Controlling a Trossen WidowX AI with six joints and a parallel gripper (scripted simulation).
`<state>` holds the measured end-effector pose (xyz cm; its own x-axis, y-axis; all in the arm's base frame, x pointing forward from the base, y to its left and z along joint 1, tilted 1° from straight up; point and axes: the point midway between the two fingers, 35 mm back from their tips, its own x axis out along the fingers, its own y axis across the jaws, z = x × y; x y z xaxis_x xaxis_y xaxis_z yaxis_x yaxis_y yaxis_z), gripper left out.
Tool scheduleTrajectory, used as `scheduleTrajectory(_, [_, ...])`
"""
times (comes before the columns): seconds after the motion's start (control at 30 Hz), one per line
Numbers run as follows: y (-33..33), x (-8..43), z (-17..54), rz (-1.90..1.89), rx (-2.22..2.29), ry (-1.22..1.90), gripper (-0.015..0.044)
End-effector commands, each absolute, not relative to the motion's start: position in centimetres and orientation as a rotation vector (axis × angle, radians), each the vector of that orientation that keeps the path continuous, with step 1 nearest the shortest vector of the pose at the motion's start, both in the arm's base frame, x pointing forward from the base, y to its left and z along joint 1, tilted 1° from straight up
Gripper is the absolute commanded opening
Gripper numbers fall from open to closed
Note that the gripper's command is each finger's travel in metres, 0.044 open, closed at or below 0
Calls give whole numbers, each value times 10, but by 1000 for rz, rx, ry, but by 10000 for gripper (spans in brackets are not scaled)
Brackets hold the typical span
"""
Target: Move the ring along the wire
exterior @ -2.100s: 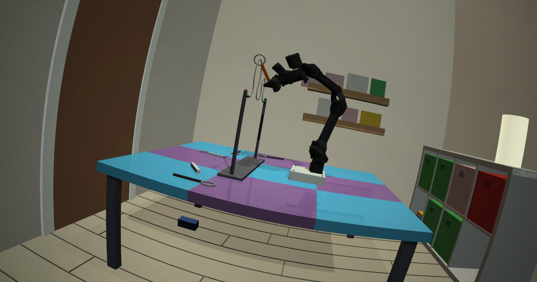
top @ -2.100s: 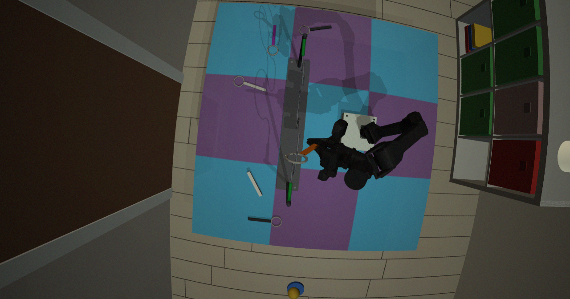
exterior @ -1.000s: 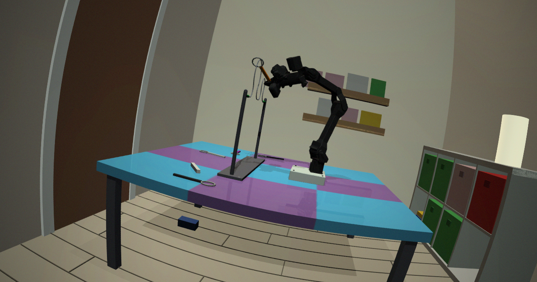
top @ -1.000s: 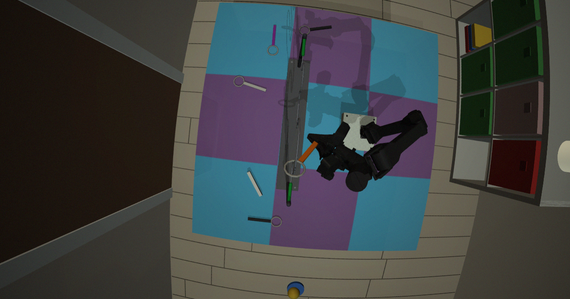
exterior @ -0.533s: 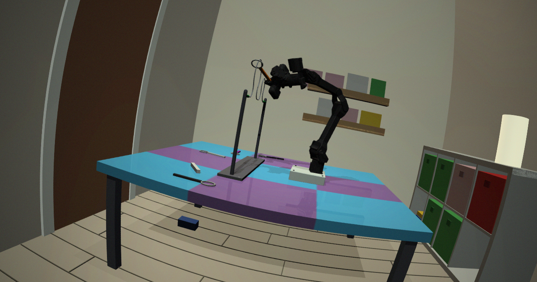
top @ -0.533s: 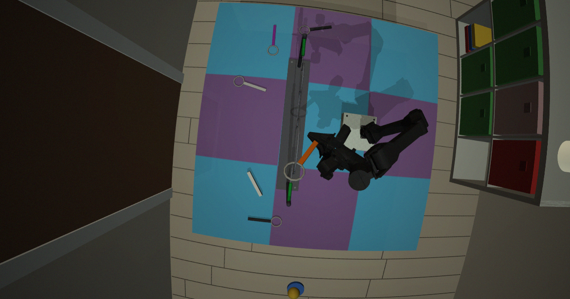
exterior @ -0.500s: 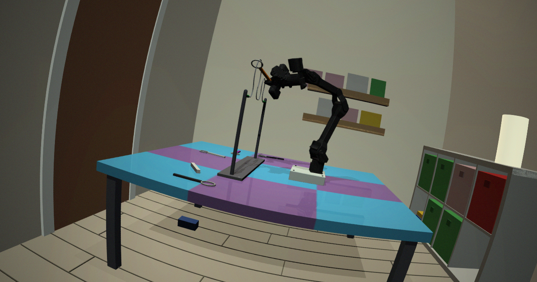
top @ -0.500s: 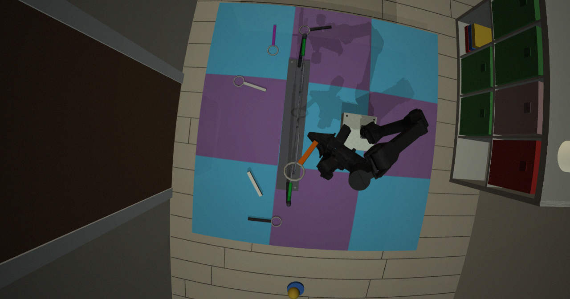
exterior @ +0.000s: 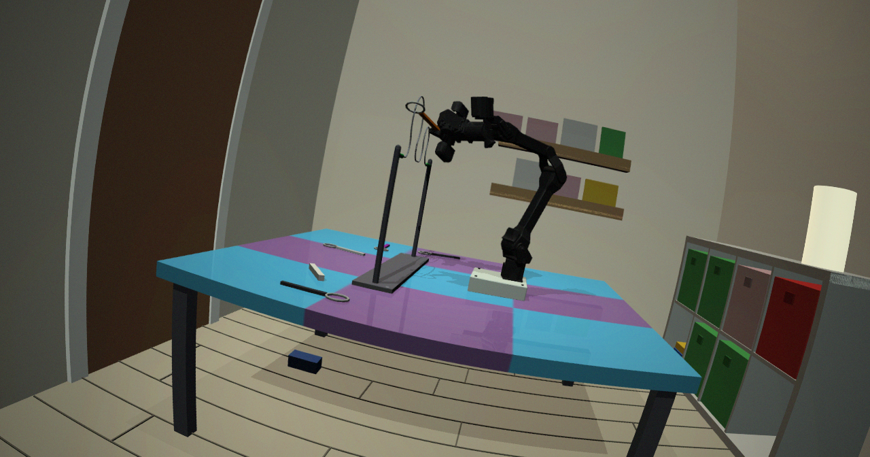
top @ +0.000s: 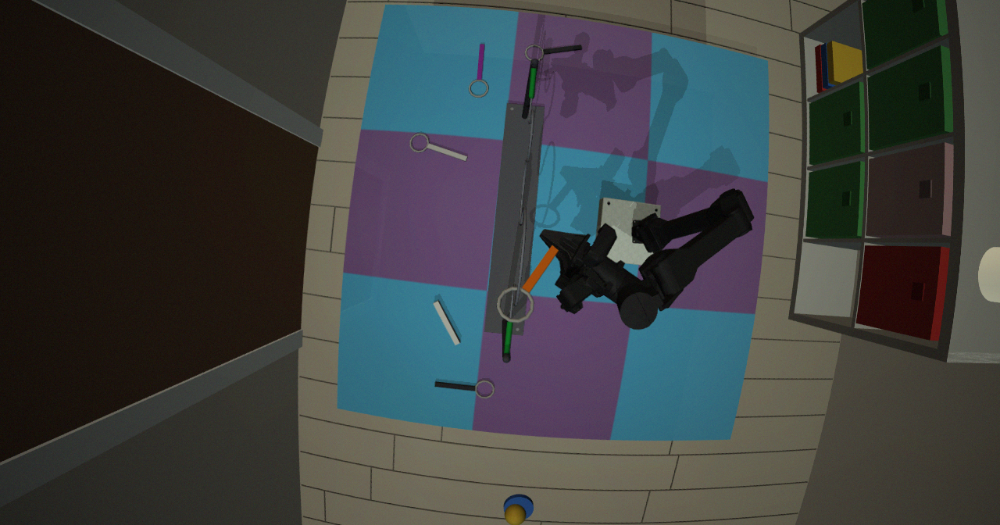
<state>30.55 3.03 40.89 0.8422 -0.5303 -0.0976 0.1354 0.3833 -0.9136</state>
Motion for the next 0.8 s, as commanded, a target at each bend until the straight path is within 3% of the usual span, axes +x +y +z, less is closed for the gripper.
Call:
scheduleTrajectory(0.0, [29, 304, 410, -453, -1146, 406, -150])
scheduleTrajectory(0.77, [26, 304, 418, -512, -1429, 366, -150])
